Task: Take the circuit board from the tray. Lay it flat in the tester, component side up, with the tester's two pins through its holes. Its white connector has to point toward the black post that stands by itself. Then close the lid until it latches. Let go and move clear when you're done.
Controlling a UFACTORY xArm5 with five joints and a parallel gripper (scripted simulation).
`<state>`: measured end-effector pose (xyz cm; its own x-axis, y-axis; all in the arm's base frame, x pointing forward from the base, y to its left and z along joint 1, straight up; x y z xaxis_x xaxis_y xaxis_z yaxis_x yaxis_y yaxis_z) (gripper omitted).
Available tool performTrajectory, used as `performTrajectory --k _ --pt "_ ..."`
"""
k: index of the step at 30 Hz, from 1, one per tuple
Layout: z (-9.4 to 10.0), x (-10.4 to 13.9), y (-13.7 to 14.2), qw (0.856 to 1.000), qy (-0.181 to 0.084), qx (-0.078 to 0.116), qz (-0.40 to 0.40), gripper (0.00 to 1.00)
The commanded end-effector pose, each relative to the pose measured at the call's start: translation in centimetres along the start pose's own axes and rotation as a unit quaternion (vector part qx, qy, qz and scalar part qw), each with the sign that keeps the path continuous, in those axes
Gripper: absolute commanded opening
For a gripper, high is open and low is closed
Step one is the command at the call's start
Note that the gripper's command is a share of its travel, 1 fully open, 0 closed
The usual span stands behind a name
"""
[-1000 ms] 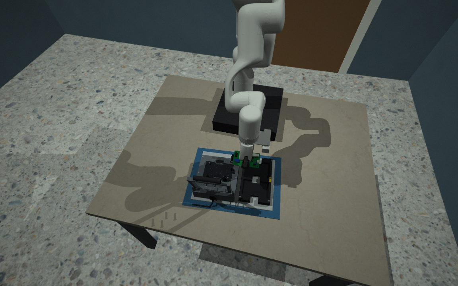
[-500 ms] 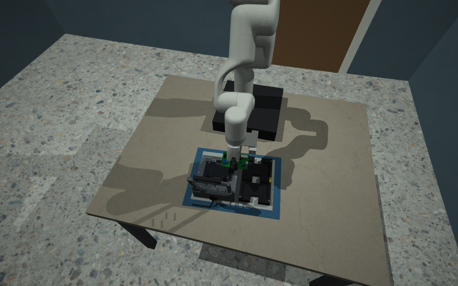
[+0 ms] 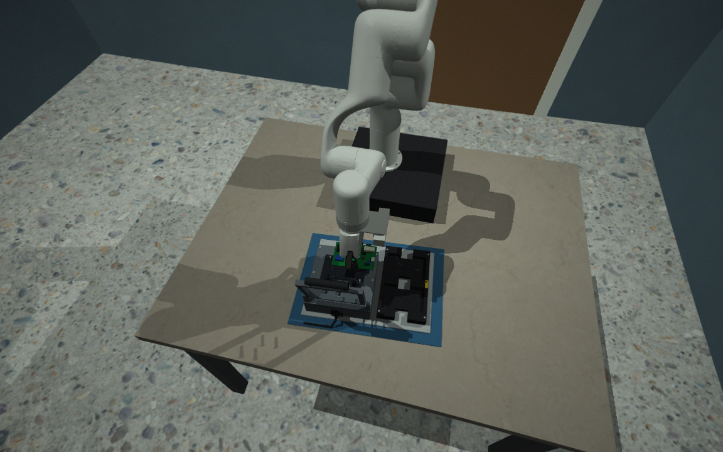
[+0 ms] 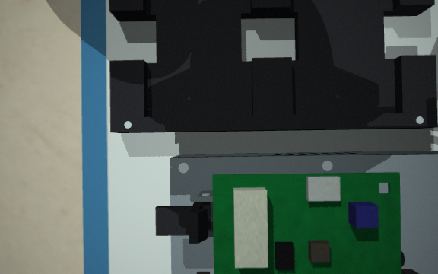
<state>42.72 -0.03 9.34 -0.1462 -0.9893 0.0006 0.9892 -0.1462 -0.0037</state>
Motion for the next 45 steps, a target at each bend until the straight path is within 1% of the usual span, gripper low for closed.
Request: performTrajectory --k 1,8,15,45 --pt "0.2 0.9 0.7 1.000 0.000 0.001 0.000 0.79" --pt "0.3 2.0 1.3 1.000 0.000 0.001 0.000 0.79" --pt "0.3 2.5 1.7 1.000 0.000 0.001 0.000 0.79" --pt "0.3 2.6 1.7 1.000 0.000 0.001 0.000 0.79"
Point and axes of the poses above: the point where the finger pads meet when closed, its own z axis back along the fingers, its own y axis across the jaws, x = y × z, the point moved 3 cm from there along z, back along the fingers, and after that the axes turned 12 degrees about -z, right-handed, at the moved point
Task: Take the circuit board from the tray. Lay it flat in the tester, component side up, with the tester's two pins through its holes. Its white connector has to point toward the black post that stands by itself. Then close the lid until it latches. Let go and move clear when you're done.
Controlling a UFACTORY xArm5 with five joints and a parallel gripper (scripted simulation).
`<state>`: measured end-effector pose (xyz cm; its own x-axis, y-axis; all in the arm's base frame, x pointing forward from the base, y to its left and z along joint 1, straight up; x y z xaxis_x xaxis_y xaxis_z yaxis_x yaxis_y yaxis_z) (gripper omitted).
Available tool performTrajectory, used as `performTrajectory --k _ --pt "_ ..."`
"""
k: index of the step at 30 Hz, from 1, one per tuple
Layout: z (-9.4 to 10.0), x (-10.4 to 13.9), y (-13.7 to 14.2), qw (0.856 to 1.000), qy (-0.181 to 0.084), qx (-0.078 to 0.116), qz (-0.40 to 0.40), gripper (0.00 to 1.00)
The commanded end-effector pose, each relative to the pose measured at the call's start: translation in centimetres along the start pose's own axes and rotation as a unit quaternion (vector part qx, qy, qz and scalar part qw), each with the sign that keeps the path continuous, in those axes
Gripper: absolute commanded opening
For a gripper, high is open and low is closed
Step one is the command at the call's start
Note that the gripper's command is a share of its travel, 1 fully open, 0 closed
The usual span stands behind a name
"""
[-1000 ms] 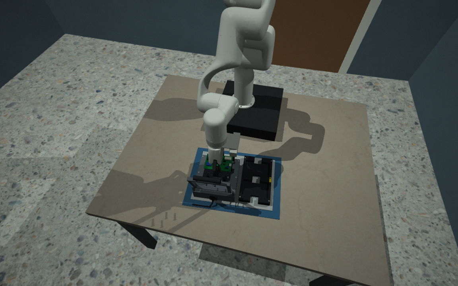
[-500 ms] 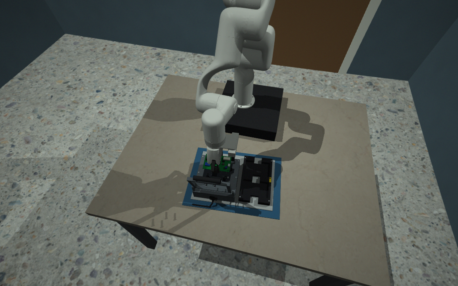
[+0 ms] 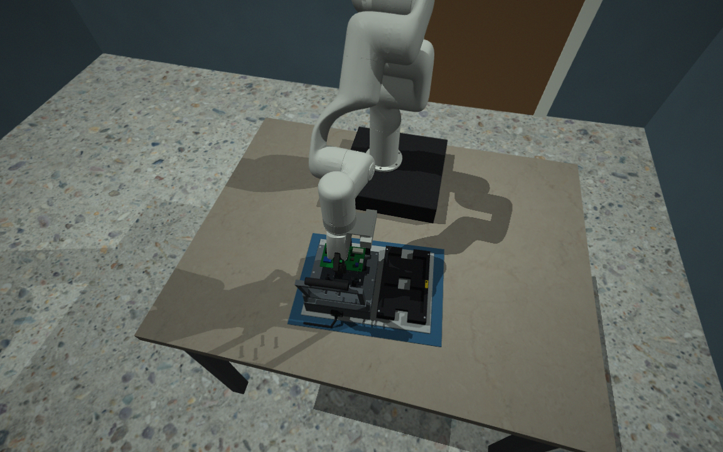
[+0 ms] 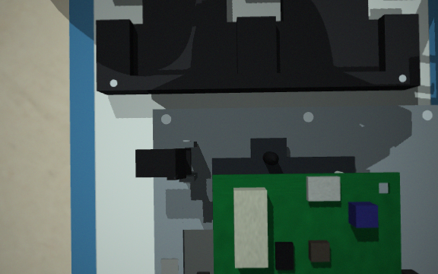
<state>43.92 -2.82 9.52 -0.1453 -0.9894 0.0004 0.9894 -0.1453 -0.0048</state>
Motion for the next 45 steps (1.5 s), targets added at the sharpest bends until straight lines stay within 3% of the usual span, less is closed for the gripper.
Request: performTrajectory --k 1,13,45 --pt "0.1 0.0 0.1 1.000 0.000 0.002 0.000 0.79" --pt "-0.3 0.0 0.1 1.000 0.000 0.002 0.000 0.79" --pt "-4.4 0.0 0.2 1.000 0.000 0.002 0.000 0.79"
Point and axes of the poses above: the point where the finger pads meet when closed, its own z axis back along the fingers, its own y axis across the jaws, x = y × z, the point moved 3 cm from there along z, back along the fingers, and after that the axes turned 12 degrees about -z, right-handed, at the moved point
